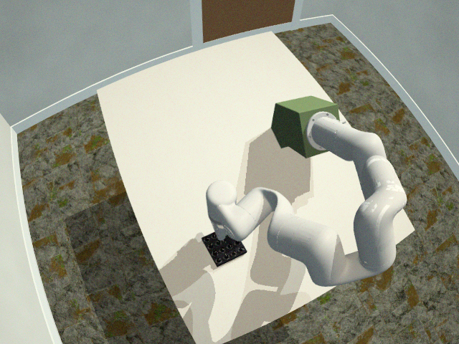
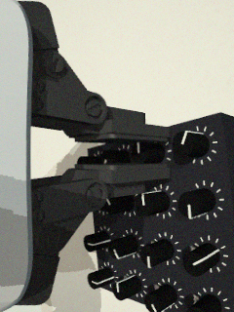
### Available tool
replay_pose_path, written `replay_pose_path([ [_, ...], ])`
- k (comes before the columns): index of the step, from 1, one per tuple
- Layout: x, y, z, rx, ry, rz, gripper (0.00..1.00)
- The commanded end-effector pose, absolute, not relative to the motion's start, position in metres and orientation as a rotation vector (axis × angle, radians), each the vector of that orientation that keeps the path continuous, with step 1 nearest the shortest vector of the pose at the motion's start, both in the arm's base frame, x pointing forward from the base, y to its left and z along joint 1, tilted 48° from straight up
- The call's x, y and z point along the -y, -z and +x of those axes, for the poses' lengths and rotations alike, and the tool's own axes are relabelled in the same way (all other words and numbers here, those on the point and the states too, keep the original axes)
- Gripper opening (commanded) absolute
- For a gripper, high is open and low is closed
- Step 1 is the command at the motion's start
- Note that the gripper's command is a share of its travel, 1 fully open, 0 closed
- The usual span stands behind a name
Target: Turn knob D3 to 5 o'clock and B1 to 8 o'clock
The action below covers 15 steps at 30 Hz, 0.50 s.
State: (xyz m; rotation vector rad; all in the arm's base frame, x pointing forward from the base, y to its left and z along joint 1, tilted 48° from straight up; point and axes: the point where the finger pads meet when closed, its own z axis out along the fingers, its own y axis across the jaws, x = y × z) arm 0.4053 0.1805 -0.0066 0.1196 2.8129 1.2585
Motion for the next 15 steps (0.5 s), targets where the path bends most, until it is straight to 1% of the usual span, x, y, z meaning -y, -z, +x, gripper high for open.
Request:
replay_pose_path([
  [1, -0.1799, 0.0061, 0.4062, -2.795, -1.25, 0.065, 0.08],
  [15, -0.1799, 0.0061, 0.4062, -2.754, -1.224, -0.096, 0.08],
])
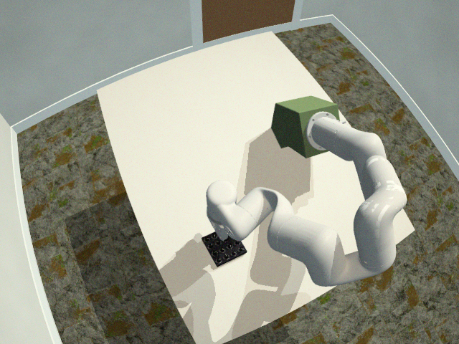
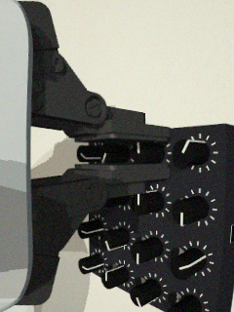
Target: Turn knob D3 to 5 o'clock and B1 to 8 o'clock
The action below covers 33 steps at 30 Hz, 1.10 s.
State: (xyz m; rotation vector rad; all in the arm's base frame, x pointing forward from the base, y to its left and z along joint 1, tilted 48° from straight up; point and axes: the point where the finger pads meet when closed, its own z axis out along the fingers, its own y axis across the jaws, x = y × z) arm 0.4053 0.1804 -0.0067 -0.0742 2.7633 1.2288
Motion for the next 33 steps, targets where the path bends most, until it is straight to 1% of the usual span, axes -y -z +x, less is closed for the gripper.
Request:
replay_pose_path([
  [1, -0.1799, 0.0061, 0.4062, -2.754, -1.224, -0.096, 0.08],
  [25, -0.1799, 0.0061, 0.4062, -2.748, -1.22, -0.118, 0.08],
  [26, -0.1799, 0.0061, 0.4062, -2.748, -1.22, -0.118, 0.19],
  [33, -0.1799, 0.0061, 0.4062, -2.748, -1.22, -0.118, 0.19],
])
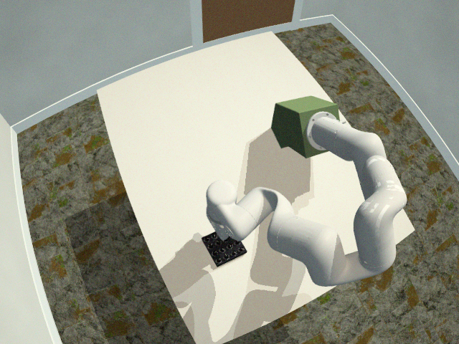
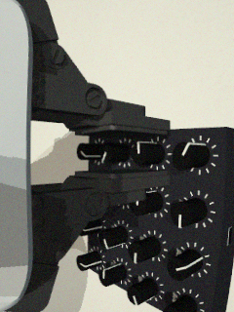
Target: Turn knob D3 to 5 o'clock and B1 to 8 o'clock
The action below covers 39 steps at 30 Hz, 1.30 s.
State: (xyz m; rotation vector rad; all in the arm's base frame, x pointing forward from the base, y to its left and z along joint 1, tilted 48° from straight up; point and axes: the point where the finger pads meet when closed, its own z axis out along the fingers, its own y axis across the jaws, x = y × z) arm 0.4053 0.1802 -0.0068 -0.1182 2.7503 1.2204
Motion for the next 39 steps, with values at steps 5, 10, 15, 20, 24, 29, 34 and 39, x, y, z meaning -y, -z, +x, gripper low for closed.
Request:
replay_pose_path([
  [5, -0.18, 0.006, 0.406, -2.748, -1.22, -0.118, 0.19],
  [10, -0.18, 0.006, 0.406, -2.748, -1.22, -0.118, 0.19],
  [15, -0.179, 0.006, 0.406, -2.748, -1.22, -0.118, 0.19],
  [20, -0.177, 0.004, 0.406, -2.748, -1.22, -0.118, 0.19],
  [24, -0.17, -0.002, 0.405, -2.748, -1.22, -0.118, 0.19],
  [29, -0.16, -0.011, 0.404, -2.748, -1.219, -0.118, 0.19],
  [34, -0.154, -0.017, 0.403, -2.748, -1.219, -0.118, 0.19],
  [39, -0.153, -0.018, 0.403, -2.748, -1.219, -0.118, 0.19],
])
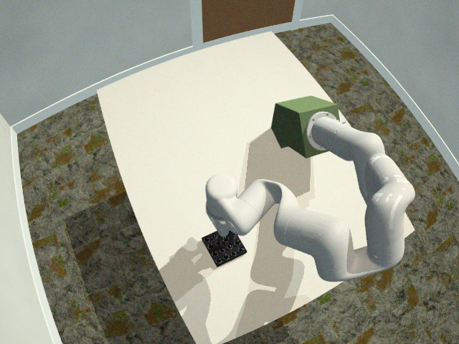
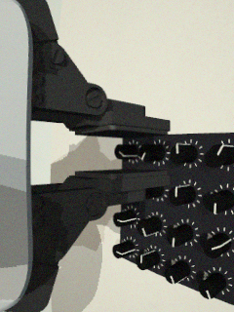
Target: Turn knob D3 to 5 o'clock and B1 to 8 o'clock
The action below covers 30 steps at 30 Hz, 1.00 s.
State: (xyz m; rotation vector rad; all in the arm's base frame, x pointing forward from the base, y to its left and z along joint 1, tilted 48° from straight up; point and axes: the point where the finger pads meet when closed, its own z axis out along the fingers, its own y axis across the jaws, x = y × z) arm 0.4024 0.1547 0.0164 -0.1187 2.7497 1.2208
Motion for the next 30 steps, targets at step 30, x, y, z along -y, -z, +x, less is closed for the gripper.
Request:
replay_pose_path([
  [30, -0.1496, -0.0209, 0.4027, -2.863, -1.305, 0.505, 0.19],
])
